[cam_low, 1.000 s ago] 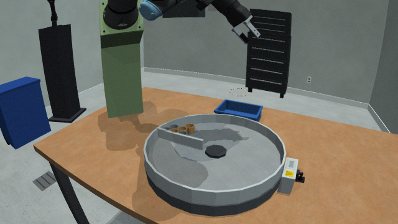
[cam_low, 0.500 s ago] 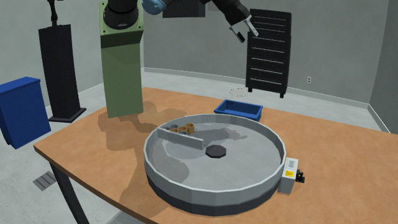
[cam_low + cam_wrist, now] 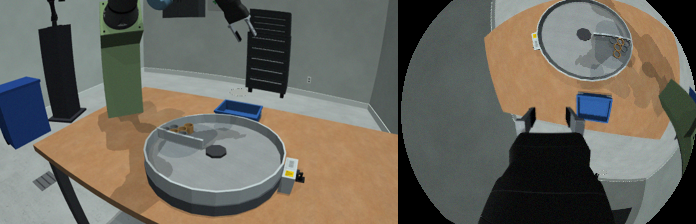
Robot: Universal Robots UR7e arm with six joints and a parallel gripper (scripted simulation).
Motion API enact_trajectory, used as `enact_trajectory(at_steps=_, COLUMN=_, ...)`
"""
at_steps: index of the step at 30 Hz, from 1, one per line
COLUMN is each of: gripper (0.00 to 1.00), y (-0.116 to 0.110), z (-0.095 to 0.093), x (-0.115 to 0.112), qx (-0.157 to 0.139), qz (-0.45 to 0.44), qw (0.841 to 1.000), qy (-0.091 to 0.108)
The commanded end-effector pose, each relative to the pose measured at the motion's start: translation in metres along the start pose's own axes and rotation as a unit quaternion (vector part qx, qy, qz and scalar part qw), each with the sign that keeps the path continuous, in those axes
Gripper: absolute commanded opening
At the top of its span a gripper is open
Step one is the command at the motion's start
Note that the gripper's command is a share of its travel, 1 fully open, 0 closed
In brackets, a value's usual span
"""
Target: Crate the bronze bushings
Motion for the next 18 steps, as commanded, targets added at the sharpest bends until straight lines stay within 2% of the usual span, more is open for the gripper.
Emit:
enact_trajectory(at_steps=1, gripper=1.00, y=-0.0028, z=0.0027, x=0.0017, qx=-0.001, qz=0.051, qw=0.998, qy=-0.043)
enact_trajectory(at_steps=11, gripper=1.00, y=-0.0028, z=0.0027, x=0.0017, qx=-0.001, qz=0.051, qw=0.998, qy=-0.043)
enact_trajectory(at_steps=16, gripper=1.00, y=-0.0087, z=0.0077, x=0.0069, qx=0.000, qz=0.153, qw=0.982, qy=-0.111)
enact_trajectory(at_steps=18, gripper=1.00, y=-0.0087, z=0.0077, x=0.0069, qx=0.000, qz=0.153, qw=0.982, qy=-0.111)
Point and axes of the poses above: the point where the finger pads meet when closed, its own z axis back along the fingers, its own x axis across the jaws, y = z × x, the point moved 1 cm from there along z, back along the fingers, and after that the axes turned 15 degrees about z, right-handed, at the moved point
